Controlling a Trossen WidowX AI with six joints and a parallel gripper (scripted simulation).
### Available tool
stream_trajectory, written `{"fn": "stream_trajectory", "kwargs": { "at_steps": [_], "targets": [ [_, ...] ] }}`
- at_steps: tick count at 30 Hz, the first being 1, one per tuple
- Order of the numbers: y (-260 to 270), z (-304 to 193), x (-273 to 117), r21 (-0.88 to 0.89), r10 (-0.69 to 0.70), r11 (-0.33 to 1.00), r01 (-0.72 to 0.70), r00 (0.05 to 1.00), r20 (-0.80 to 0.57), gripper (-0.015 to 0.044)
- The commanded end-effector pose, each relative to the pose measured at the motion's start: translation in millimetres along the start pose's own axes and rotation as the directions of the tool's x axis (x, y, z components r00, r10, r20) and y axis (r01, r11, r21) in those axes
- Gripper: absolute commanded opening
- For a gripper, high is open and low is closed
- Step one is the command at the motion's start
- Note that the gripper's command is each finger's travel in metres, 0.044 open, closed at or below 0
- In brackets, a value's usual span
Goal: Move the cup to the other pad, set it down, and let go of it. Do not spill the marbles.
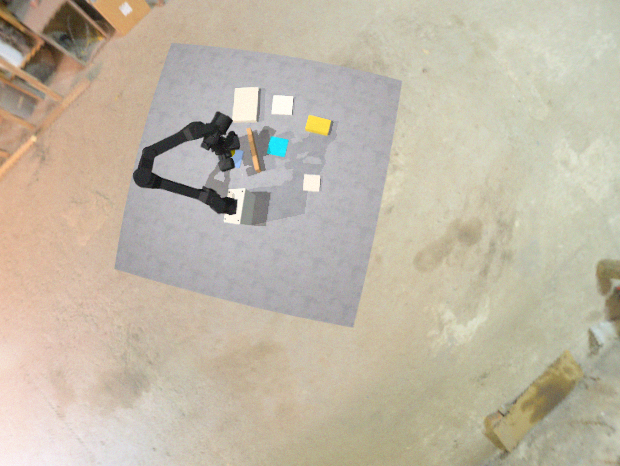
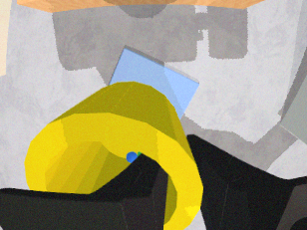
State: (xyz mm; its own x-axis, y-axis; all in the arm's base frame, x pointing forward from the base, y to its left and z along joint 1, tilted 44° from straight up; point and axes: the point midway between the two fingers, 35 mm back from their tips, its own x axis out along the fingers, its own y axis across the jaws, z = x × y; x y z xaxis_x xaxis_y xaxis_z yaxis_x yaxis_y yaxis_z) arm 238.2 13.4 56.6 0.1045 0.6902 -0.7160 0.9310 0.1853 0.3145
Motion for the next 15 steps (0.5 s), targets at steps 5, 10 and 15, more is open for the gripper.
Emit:
{"fn": "stream_trajectory", "kwargs": {
  "at_steps": [5, 10, 15],
  "targets": [
    [0.0, -0.1, -1.1, -0.001, 0.0, 1.0, 0.0, 1.0, 0.0, 0.0],
    [0.0, -0.1, -1.1, -0.001, 0.0, 1.0, 0.0, 1.0, 0.0, 0.0],
    [0.0, -0.1, -1.1, -0.001, 0.0, 1.0, 0.0, 1.0, 0.0, 0.0]
  ]
}}
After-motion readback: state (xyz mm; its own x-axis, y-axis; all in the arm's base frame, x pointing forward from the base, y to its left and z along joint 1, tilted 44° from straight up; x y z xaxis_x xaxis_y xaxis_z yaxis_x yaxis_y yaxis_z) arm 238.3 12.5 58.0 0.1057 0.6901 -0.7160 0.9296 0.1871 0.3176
